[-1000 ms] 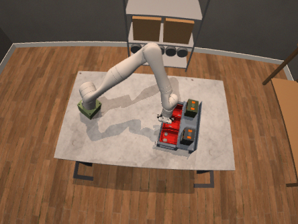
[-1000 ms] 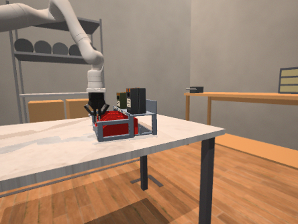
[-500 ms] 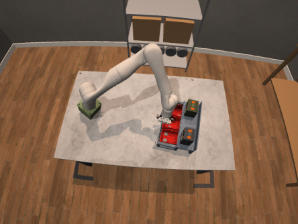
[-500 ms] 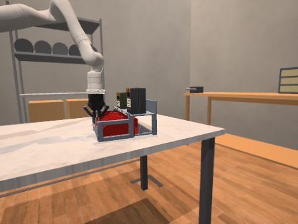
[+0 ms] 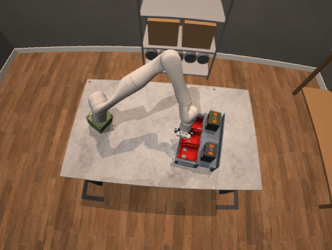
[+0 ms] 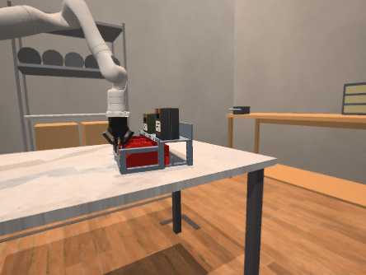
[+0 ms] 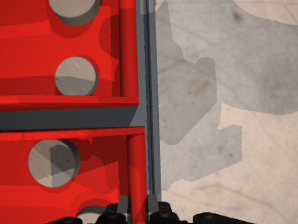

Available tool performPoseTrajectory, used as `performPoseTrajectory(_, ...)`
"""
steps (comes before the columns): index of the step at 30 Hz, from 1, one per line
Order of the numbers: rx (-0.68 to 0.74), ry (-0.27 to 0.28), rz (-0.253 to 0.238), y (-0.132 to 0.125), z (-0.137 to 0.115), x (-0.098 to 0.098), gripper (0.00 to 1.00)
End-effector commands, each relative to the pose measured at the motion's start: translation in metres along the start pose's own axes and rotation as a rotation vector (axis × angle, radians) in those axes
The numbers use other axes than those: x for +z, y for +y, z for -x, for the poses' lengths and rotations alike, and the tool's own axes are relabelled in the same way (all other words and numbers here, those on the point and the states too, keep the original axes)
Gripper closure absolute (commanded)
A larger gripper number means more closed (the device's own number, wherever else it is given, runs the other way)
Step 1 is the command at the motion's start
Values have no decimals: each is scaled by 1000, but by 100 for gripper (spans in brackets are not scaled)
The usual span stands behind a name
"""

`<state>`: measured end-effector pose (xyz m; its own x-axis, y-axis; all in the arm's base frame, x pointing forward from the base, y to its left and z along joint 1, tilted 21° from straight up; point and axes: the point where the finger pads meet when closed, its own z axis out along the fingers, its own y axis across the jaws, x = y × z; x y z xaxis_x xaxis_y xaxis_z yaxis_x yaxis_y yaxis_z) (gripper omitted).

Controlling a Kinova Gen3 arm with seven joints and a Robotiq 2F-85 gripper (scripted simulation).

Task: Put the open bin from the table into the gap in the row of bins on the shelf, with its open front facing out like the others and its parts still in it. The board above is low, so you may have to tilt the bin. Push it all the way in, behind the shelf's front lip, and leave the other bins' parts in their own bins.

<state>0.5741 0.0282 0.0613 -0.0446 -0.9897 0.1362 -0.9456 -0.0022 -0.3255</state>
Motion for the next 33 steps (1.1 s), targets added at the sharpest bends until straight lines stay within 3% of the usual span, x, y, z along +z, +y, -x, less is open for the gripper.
performPoseTrajectory(1,0,0,-9,-4,0,1,90)
performPoseTrajectory(33,0,0,-9,-4,0,1,90)
